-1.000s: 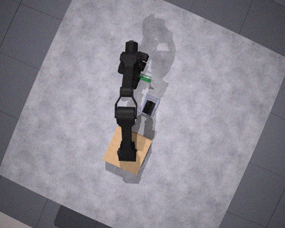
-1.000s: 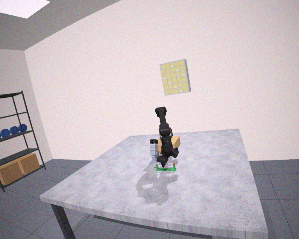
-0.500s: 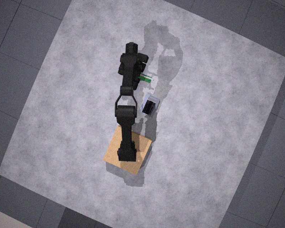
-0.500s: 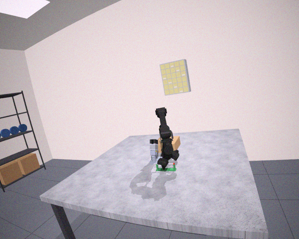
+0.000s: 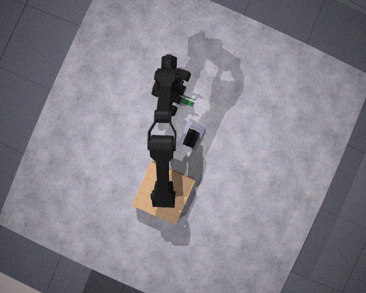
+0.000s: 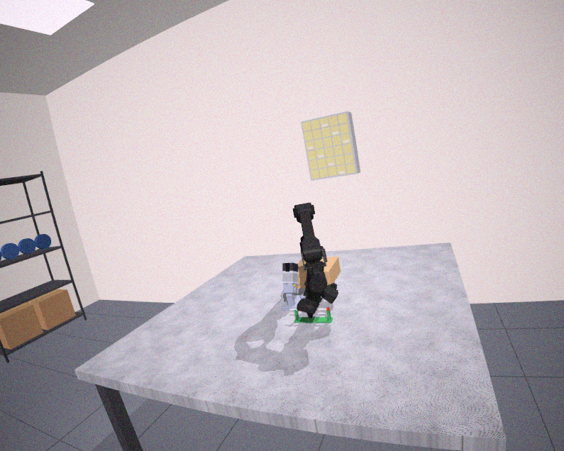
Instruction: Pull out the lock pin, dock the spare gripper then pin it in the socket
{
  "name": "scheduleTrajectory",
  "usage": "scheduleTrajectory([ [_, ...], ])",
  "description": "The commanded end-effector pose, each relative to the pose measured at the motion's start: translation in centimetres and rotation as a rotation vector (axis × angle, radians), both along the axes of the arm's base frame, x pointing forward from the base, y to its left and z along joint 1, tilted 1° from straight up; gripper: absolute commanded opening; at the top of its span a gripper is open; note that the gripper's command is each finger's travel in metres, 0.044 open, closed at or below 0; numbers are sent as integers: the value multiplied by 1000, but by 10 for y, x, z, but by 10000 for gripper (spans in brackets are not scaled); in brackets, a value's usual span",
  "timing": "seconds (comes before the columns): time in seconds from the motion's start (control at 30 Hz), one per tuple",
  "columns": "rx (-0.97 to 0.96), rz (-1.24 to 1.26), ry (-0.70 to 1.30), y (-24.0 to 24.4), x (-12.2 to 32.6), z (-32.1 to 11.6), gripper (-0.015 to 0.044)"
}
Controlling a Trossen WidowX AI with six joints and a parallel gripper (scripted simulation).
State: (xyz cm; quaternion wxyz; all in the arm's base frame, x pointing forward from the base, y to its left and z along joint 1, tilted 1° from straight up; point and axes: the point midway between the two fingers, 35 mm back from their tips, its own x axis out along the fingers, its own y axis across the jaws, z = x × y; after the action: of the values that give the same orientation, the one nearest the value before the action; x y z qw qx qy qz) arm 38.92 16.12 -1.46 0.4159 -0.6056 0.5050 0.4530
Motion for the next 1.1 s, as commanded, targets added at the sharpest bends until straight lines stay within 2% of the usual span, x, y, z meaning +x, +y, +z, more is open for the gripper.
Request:
scheduleTrajectory([
  [0.0,-2,-2,-2,0,0,-1,0],
  [0.2,-2,-2,-2,0,0,5,0],
  [0.73,-2,-2,-2,-1,-3,68,0],
  [1.07,3,-18,-3,-1,-2,63,0],
])
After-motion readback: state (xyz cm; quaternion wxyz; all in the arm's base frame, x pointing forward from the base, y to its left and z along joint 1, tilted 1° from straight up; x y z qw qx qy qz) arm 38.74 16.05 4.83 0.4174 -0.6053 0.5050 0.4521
